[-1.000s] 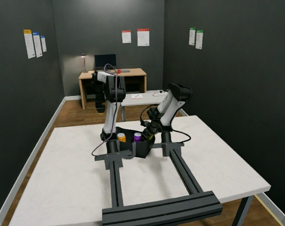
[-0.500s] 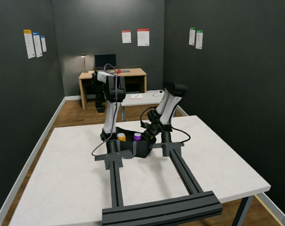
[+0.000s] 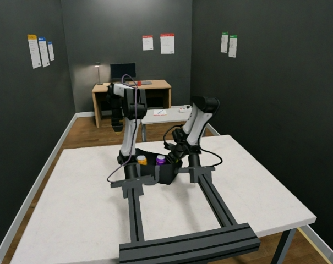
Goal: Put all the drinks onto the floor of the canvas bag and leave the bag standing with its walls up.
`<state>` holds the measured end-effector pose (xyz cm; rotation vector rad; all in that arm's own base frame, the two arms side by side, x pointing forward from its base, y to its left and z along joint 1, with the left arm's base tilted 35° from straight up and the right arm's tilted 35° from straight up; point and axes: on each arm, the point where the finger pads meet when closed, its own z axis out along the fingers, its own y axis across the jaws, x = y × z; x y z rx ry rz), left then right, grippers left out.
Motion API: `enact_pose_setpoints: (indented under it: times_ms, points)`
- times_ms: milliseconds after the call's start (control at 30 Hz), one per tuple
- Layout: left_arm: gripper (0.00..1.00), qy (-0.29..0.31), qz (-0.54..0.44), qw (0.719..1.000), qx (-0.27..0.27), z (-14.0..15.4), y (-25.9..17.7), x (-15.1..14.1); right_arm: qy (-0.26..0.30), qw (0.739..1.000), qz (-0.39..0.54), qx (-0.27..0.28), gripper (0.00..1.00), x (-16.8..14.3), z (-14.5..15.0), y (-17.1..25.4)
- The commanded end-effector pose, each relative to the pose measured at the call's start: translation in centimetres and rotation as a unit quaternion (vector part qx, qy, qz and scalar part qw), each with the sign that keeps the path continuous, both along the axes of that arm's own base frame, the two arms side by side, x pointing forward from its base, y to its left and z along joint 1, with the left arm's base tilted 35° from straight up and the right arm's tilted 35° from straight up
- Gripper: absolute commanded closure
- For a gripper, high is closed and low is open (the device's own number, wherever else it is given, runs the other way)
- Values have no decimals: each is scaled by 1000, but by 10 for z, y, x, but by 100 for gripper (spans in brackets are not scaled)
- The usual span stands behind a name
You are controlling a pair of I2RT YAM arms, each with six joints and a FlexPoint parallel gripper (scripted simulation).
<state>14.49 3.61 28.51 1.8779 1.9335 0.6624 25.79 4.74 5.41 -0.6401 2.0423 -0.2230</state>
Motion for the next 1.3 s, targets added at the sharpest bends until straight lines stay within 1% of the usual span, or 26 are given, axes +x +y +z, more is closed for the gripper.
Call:
enact_pose_setpoints:
  times_ms: [0,100,133,167,200,267,300,333,400,433,733,767,833,867,1267]
  points:
    - [14,3,-1,1000,-2,-1,0,3,-25,999,8,19,33,8,20,7]
    - [14,3,-1,1000,-2,-1,0,3,-4,1000,9,6,33,1,-3,3]
    - [14,3,-1,1000,-2,-1,0,3,-12,1000,9,8,33,5,3,4]
    - [14,3,-1,1000,-2,-1,0,3,-5,1000,9,6,33,2,-4,3]
    - [14,3,-1,1000,-2,-1,0,3,-5,1000,4,13,33,5,2,3]
    - [14,3,-1,1000,-2,-1,0,3,-5,1000,4,13,33,5,2,3]
    - [14,3,-1,1000,-2,-1,0,3,-15,1000,9,6,33,7,2,3]
    - [14,3,-1,1000,-2,-1,0,3,-9,1000,7,5,33,4,-4,2]
    - [14,3,-1,1000,-2,-1,0,3,-13,1000,8,6,33,7,-1,3]
    - [14,3,-1,1000,-2,-1,0,3,-9,1000,8,5,33,5,-5,2]
    - [14,3,-1,1000,-2,-1,0,3,-5,1000,5,4,33,9,-11,0]
    - [14,3,-1,1000,-2,-1,0,3,7,1000,2,6,33,5,-16,-1]
    - [14,3,-1,1000,-2,-1,0,3,7,1000,2,6,33,5,-16,-1]
    - [14,3,-1,1000,-3,-1,0,3,-11,1000,8,2,33,10,-10,1]
    - [14,3,-1,1000,-3,-1,0,3,-19,1000,8,2,33,15,-17,-4]
